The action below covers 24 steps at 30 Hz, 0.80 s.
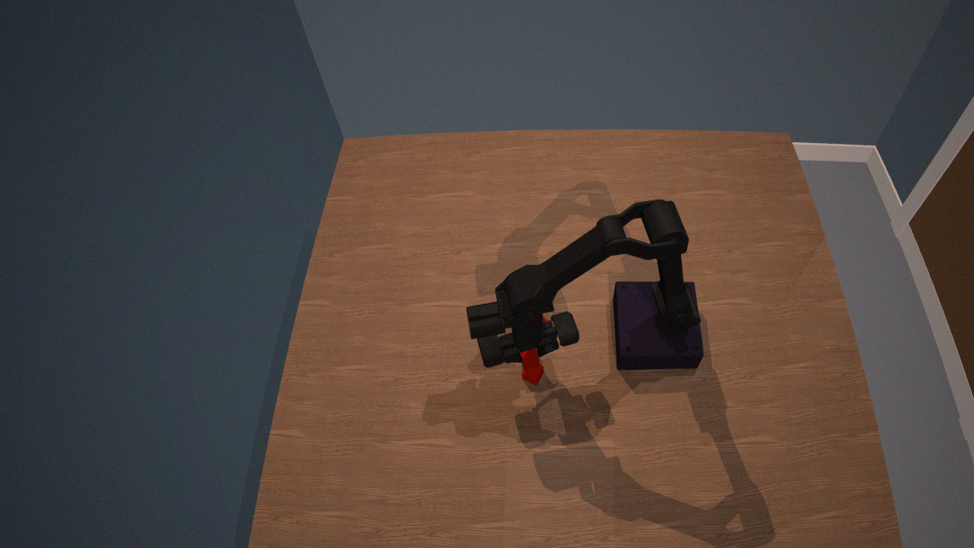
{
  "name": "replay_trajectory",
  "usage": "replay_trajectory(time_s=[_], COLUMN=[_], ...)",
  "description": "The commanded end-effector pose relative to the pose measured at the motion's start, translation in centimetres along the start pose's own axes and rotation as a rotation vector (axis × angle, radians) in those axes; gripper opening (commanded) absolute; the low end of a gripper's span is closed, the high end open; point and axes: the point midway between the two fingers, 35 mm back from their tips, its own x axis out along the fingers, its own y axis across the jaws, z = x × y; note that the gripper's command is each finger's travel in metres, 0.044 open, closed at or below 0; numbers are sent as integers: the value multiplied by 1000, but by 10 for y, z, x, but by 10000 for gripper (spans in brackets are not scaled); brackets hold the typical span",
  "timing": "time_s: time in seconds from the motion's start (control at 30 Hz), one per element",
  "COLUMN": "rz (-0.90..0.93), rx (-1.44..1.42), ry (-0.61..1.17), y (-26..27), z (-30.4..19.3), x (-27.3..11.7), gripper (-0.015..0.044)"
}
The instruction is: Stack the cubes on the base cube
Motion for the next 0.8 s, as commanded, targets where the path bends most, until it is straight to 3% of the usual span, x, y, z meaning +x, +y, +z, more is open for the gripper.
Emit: replay_trajectory(time_s=[0.0,0.77], rz=[1,0], rx=[-2,0], ry=[3,0], y=[0,0], z=[-1,0], x=[0,-28], gripper=[205,205])
